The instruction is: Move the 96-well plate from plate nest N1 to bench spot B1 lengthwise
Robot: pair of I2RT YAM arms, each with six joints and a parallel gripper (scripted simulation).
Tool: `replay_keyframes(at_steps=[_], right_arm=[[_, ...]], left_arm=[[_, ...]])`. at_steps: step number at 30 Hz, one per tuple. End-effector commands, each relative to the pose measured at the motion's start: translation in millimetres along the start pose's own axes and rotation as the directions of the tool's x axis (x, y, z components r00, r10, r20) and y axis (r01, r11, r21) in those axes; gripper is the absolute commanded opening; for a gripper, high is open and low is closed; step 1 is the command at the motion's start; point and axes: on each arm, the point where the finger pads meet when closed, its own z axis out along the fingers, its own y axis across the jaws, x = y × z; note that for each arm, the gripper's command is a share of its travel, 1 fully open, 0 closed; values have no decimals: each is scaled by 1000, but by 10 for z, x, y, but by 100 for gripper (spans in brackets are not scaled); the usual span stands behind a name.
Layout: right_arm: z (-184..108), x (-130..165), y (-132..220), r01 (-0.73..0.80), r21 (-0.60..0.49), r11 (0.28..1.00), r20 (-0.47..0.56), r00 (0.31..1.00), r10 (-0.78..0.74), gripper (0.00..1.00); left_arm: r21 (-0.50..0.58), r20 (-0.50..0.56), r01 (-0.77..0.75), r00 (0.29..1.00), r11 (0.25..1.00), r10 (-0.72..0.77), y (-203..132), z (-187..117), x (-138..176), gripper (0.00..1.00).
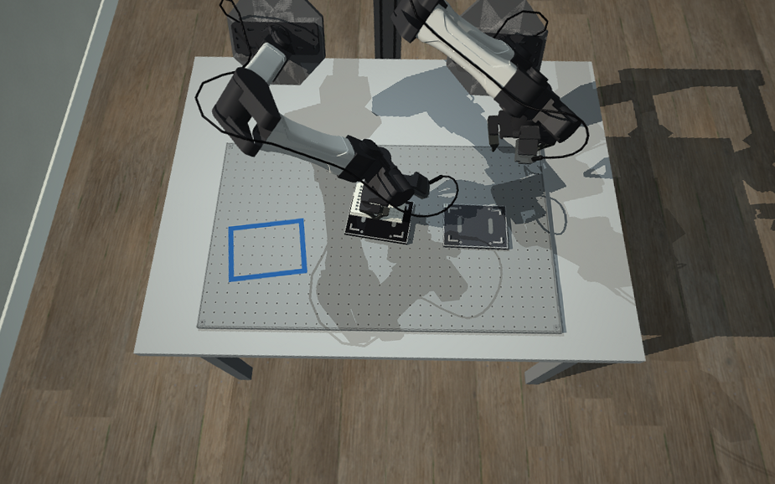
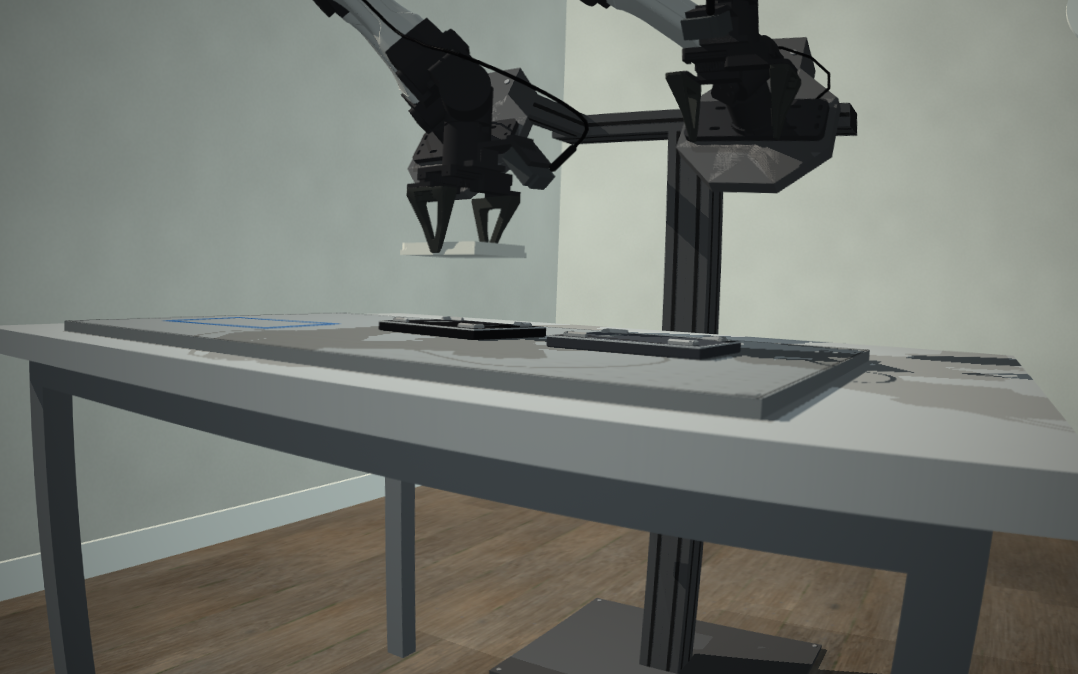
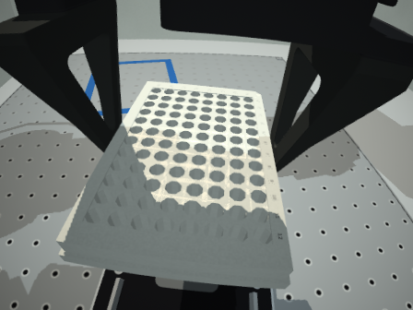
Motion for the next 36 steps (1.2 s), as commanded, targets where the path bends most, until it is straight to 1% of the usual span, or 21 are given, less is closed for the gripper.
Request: replay_keyframes(at_steps=[1, 25, 26, 28, 34, 36], right_arm=[[-16, -15, 113, 26, -16, 1000, -6, 1000, -26, 0], [-16, -15, 113, 26, -16, 1000, -6, 1000, -26, 0], [-14, 115, -32, 35, -7, 999, -10, 999, -35, 0], [-13, 149, -89, 90, 4, 996, -1, 996, -90, 0], [-10, 315, -187, 282, 10, 959, 1, 959, -282, 0], [-10, 315, -187, 282, 10, 959, 1, 959, -282, 0]], left_arm=[[5, 7, -9, 1000, 1000, 9, -9, -9, -20, 100], [5, 7, -9, 1000, 1000, 9, -9, -9, -20, 100], [5, 7, -9, 1000, 1000, 9, -9, -9, -20, 100], [5, 7, -9, 1000, 1000, 9, -9, -9, -20, 100], [5, 7, -9, 1000, 1000, 9, -9, -9, -20, 100], [5, 7, -9, 1000, 1000, 9, -9, -9, -20, 100]])
